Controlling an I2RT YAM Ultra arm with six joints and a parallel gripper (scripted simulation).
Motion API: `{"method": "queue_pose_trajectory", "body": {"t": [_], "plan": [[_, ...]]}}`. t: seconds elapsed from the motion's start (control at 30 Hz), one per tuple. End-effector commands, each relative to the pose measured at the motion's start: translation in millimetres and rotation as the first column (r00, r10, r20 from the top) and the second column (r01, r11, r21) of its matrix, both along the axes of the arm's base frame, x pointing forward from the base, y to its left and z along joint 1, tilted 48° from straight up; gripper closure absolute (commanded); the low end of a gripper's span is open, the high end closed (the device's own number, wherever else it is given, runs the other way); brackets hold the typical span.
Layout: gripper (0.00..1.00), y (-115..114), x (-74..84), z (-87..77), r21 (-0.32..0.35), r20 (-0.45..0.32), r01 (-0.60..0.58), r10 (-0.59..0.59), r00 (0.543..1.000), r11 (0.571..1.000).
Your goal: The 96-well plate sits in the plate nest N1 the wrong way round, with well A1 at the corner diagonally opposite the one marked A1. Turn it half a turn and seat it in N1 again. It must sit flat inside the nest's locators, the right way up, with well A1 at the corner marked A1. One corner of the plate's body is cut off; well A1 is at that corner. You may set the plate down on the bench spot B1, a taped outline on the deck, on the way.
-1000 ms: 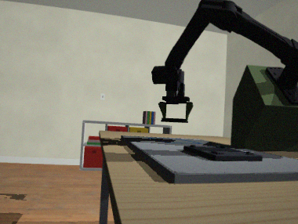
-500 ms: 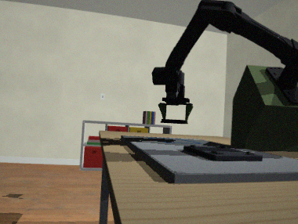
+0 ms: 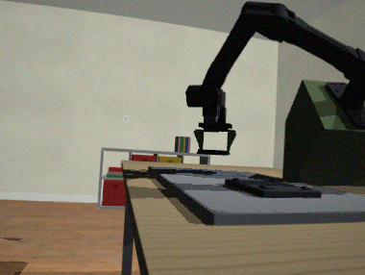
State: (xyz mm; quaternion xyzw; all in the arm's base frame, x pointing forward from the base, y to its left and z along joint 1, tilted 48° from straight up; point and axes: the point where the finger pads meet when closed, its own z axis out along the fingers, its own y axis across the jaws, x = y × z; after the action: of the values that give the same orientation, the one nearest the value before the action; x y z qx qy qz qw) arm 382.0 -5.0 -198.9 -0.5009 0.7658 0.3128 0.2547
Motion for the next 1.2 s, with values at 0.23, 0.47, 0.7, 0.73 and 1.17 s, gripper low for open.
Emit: {"method": "queue_pose_trajectory", "body": {"t": [0.23, 0.47, 0.7, 0.73, 1.17], "plan": [[1.00, -2, 5.1, 1.0, 0.005, 0.012, 0.021, -0.021, 1.000, 1.000], [1.00, 1, 5.6, -2.1, 0.005, 0.012, 0.021, -0.021, 1.000, 1.000], [1.00, 4, 5.9, -4.4, 0.005, 0.012, 0.021, -0.021, 1.000, 1.000], [1.00, 4, 6.0, -4.8, 0.005, 0.012, 0.021, -0.021, 1.000, 1.000], [1.00, 11, 6.8, -10.6, 0.005, 0.011, 0.021, -0.021, 1.000, 1.000]]}}
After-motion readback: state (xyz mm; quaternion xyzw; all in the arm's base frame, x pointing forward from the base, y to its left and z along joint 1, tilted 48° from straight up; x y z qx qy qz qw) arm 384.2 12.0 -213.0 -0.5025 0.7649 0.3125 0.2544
